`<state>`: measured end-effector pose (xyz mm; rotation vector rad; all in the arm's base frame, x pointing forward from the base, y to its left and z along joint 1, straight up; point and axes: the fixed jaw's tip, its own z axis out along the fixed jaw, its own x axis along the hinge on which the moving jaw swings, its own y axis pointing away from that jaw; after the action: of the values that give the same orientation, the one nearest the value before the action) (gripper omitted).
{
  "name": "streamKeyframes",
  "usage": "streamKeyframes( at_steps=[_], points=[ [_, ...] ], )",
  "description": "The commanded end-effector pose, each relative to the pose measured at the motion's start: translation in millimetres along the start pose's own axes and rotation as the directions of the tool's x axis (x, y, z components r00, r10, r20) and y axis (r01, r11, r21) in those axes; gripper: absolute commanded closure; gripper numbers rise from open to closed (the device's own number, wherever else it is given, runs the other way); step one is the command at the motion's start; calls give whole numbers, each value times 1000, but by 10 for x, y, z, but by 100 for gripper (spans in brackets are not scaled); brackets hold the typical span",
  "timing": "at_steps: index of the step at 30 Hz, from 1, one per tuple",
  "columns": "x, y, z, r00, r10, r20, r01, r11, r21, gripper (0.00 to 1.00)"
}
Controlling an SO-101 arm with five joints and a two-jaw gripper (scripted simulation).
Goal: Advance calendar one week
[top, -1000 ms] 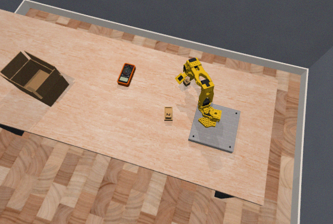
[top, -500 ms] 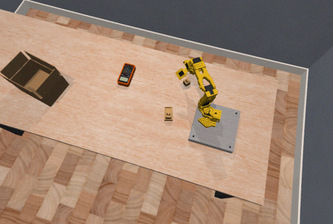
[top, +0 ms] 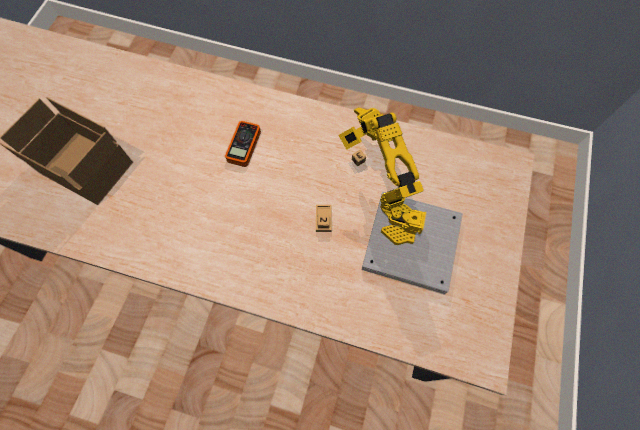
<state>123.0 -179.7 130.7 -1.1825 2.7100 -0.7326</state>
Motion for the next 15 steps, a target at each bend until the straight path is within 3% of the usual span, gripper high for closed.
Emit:
streamKeyframes(
  at_steps=[1, 6, 13, 15],
  points=[
    [10, -8, -36, 1000, -1, -3, 1, 1000, 11, 65],
    [-92, -13, -35, 999, -34, 18, 34, 999, 16, 65],
    [-516, 17, -53, 979, -176, 108, 172, 984, 43, 65],
    [-516, 17, -53, 979, -176, 108, 172, 984, 43, 65]
  ],
)
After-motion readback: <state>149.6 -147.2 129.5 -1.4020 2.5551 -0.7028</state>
